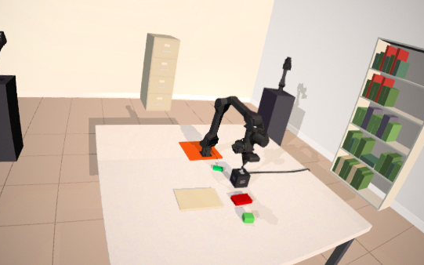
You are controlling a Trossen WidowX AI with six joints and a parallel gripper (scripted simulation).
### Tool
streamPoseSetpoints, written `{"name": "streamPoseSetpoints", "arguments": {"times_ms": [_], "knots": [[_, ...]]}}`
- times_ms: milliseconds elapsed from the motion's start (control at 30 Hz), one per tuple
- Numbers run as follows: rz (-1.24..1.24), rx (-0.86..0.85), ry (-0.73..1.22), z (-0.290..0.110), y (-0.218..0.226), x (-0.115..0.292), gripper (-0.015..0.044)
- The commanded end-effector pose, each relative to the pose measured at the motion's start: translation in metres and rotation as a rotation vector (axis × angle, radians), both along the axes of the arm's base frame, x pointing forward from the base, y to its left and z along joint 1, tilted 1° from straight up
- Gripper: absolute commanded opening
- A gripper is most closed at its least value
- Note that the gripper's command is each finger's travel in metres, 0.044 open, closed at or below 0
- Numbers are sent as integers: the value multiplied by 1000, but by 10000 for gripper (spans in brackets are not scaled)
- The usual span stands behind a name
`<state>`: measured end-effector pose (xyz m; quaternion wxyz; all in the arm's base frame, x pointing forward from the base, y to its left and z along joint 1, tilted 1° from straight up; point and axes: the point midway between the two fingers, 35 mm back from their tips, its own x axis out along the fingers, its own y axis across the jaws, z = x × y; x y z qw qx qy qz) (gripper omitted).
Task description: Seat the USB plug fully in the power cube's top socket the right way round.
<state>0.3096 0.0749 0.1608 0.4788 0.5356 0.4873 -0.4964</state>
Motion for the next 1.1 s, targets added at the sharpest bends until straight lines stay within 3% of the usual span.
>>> {"name": "streamPoseSetpoints", "arguments": {"times_ms": [0, 1067], "knots": [[6, 6, -3, 0, 1, 0, 0], [8, 27, -5, -4, 2, 0, 0]]}}
